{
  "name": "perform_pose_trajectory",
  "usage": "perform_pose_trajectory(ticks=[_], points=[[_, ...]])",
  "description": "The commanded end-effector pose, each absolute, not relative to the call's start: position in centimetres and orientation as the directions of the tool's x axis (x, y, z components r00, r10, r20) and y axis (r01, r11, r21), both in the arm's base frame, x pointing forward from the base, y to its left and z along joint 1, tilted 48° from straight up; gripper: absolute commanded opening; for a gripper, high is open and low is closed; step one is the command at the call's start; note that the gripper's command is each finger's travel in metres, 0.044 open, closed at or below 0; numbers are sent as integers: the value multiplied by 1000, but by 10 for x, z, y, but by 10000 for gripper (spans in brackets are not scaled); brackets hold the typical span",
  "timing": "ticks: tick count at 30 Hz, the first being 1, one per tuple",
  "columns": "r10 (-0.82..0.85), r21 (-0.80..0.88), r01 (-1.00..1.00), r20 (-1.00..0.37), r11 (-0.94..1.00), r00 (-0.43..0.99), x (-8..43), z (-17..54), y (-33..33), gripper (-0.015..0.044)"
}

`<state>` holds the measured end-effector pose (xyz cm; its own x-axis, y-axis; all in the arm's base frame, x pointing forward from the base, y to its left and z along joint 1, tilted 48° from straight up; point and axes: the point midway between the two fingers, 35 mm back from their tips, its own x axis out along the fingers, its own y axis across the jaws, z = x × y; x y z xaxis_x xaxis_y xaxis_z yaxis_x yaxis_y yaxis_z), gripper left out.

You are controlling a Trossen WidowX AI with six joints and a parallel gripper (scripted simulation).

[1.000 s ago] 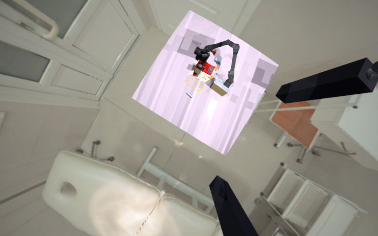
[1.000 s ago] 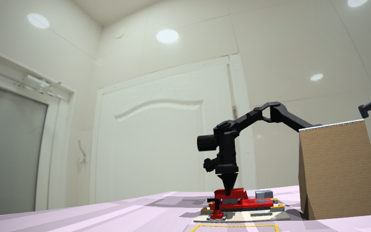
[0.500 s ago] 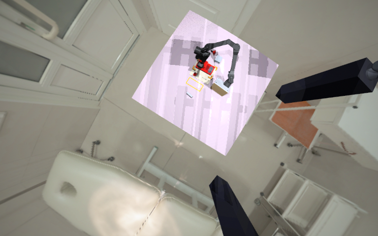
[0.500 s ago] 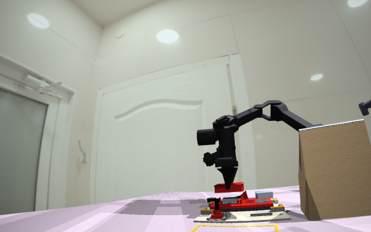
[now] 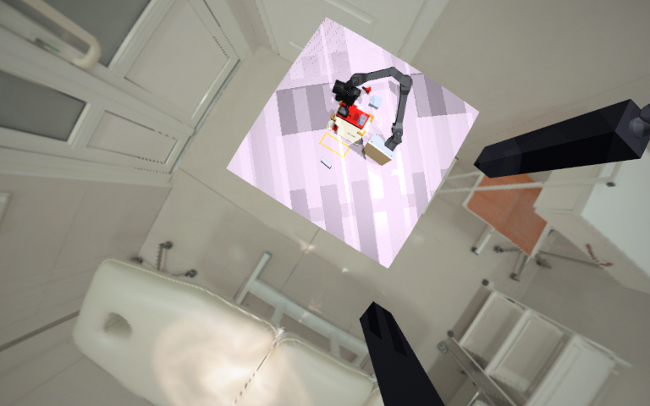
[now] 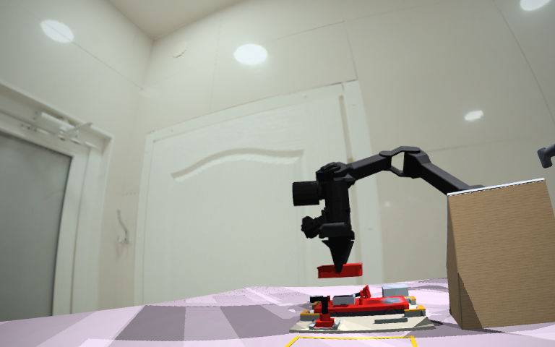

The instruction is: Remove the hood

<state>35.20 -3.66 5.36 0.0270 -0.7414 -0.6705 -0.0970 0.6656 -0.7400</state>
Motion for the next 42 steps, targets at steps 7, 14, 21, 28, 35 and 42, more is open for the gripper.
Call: perform_pose_trajectory(ticks=[7,14,21,28,35,42], points=[[-727,-726,-100,-686,681,34,352,21,-1,0],[-721,-720,-102,-692,686,34,349,-1,23,0],[-718,-717,-102,-695,689,32,342,-23,46,0],[-719,-718,-116,-694,687,36,332,-45,69,0],[-722,-720,-117,-691,684,33,319,-67,88,0],[-728,-726,-106,-685,679,26,305,-88,105,0]])
